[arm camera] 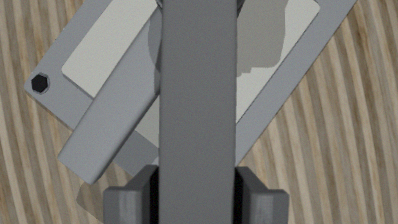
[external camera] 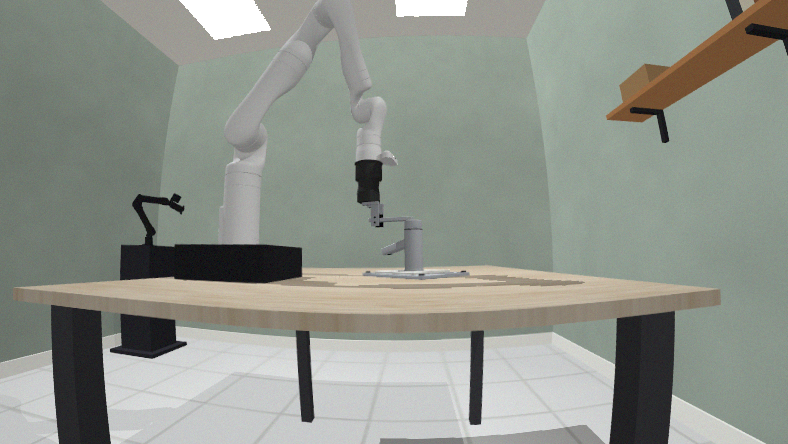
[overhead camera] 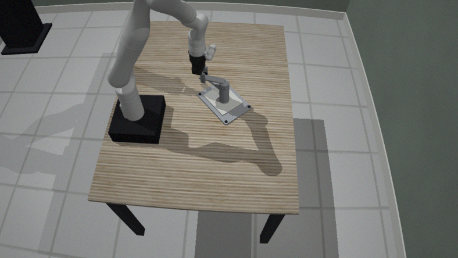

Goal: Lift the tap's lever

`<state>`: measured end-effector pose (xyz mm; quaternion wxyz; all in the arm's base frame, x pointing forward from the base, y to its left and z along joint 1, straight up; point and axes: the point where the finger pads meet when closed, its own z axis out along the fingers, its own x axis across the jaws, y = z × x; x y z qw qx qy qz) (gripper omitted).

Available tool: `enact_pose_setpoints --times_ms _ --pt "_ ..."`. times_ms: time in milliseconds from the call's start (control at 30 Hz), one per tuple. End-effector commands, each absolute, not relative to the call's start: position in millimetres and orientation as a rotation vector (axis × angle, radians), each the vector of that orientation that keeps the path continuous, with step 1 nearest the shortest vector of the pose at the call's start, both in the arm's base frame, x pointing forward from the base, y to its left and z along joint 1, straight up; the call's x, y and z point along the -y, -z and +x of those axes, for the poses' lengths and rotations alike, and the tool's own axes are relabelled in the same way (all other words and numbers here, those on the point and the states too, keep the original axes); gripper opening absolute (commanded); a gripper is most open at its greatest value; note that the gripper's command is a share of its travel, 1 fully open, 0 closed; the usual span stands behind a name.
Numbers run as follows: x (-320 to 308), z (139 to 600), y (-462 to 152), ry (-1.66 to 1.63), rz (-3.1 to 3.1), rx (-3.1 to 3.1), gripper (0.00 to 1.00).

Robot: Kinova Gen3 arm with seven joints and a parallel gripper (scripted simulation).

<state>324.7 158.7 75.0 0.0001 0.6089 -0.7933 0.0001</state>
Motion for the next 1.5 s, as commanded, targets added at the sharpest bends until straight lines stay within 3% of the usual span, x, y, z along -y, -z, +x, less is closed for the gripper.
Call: enact_pose_setpoints --times_ms 0,1467 --pt "-159 325 -75 -0.001 1.913 2.493 0.0" --pt "-155 338 -113 -0.001 1.913 2.493 0.0"
